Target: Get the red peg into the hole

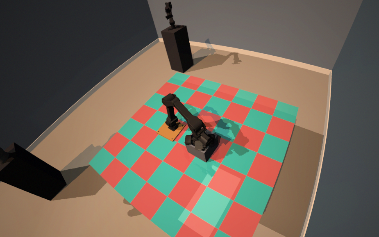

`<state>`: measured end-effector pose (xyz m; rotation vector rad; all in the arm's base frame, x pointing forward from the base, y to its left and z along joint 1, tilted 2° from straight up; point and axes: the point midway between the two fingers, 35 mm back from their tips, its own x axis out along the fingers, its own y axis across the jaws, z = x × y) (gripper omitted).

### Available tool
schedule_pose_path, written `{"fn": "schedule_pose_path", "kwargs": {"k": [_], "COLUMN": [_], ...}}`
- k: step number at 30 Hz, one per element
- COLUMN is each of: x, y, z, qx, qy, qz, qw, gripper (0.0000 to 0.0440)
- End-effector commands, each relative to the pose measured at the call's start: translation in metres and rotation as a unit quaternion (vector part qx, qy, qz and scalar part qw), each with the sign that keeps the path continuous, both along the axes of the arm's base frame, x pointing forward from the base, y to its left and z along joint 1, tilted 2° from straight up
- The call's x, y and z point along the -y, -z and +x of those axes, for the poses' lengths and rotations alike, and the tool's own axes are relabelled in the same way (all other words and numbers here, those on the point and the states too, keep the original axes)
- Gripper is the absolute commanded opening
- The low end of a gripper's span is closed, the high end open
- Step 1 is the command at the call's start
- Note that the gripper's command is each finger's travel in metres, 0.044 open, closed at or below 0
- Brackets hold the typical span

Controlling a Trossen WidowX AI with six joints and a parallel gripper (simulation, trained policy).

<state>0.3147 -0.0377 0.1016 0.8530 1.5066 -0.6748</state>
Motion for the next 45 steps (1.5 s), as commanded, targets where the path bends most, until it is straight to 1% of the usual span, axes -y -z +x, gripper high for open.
{"fn": "schedule_pose_path", "kwargs": {"k": [1, 5, 27, 45], "x": [-0.01, -0.006, 0.01, -0.002], "y": [0.04, 0.033, -0.012, -0.053], "z": [-0.002, 0.002, 0.039, 0.053], "qx": [-0.043, -0.034, 0.062, 0.136], "qy": [-0.015, -0.01, 0.007, -0.003], "qz": [0.039, 0.045, 0.105, 0.185], "qw": [0.998, 0.998, 0.993, 0.973], "gripper": [0.0145, 0.0149, 0.013, 0.0124]}}
